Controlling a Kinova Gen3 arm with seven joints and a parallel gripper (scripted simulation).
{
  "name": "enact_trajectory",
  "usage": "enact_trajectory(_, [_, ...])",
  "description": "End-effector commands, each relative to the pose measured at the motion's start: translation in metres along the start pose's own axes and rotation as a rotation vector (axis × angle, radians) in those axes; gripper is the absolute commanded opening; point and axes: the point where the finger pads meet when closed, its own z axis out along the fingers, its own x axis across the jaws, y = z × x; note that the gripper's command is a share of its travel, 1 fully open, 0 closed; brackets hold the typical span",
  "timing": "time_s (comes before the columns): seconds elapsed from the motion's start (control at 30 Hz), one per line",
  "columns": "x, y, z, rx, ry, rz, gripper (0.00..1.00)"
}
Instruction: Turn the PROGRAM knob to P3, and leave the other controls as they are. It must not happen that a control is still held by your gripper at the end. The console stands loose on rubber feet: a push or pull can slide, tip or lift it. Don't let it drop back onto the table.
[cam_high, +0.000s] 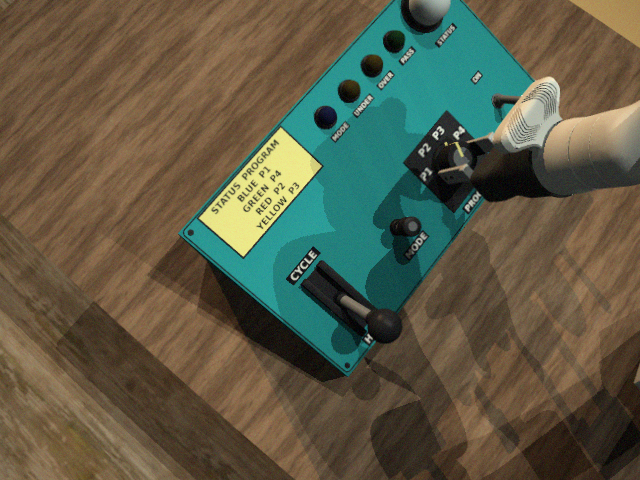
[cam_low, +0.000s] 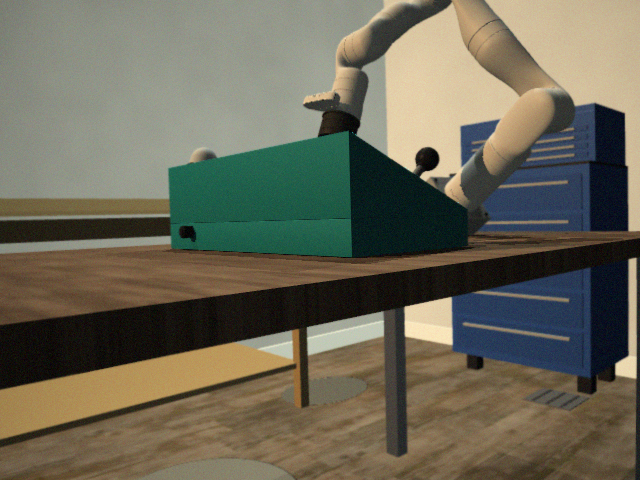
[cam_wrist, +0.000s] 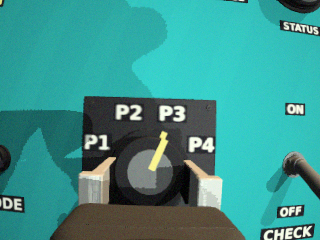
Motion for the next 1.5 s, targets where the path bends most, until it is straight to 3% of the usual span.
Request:
enact_trajectory(0.0, [-0.0092, 0.0025, 0.0044, -0.010, -0.014, -0.007, 0.00])
enact_trajectory(0.53, [-0.0092, 0.0023, 0.0044, -0.011, -0.013, 0.168, 0.00])
enact_trajectory(1.03, [-0.0092, 0.0025, 0.0044, -0.014, -0.011, 0.546, 0.00])
enact_trajectory(1.47, [-0.0091, 0.0024, 0.0044, -0.015, -0.010, 0.760, 0.00])
